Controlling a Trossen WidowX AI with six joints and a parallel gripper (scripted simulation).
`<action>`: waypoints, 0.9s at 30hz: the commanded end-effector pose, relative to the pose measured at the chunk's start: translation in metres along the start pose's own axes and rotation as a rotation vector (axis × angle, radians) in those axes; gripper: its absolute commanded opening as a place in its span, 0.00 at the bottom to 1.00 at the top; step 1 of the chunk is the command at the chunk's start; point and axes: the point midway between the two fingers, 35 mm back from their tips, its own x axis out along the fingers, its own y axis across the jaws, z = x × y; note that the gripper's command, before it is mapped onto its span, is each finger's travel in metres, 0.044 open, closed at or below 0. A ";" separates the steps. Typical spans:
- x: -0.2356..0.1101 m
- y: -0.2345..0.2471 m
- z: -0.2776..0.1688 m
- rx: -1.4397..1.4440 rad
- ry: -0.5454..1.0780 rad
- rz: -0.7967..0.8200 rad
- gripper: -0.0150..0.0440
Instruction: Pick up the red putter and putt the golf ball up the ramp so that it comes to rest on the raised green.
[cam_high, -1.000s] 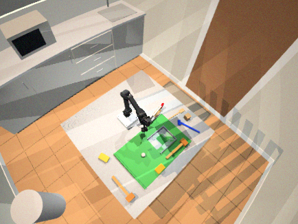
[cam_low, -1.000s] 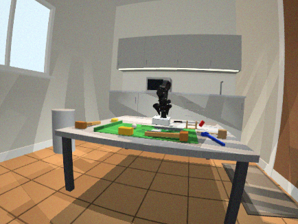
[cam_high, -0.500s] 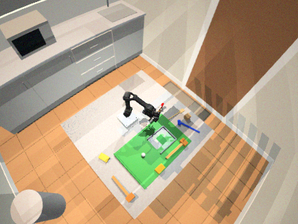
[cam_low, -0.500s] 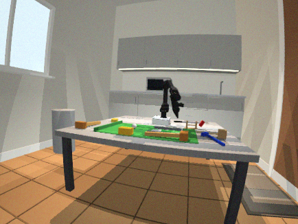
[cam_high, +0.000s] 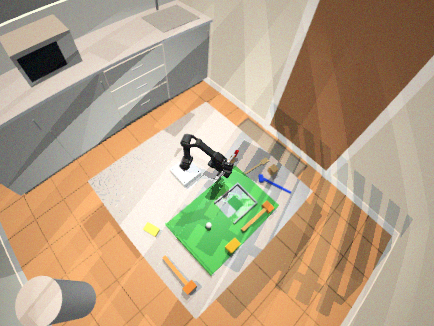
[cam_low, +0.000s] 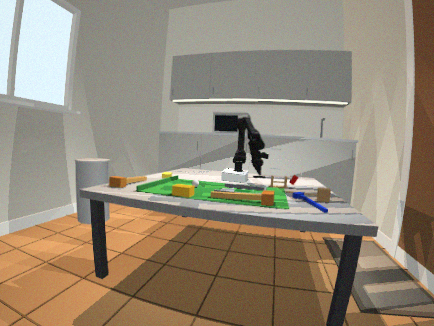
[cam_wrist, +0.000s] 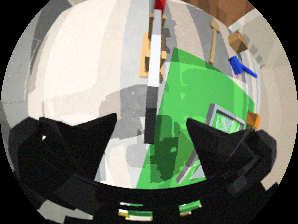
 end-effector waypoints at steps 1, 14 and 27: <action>0.008 0.002 -0.003 -0.002 0.003 0.005 1.00; 0.029 0.002 -0.008 -0.002 0.003 0.005 1.00; 0.049 0.003 -0.014 -0.002 0.003 0.005 1.00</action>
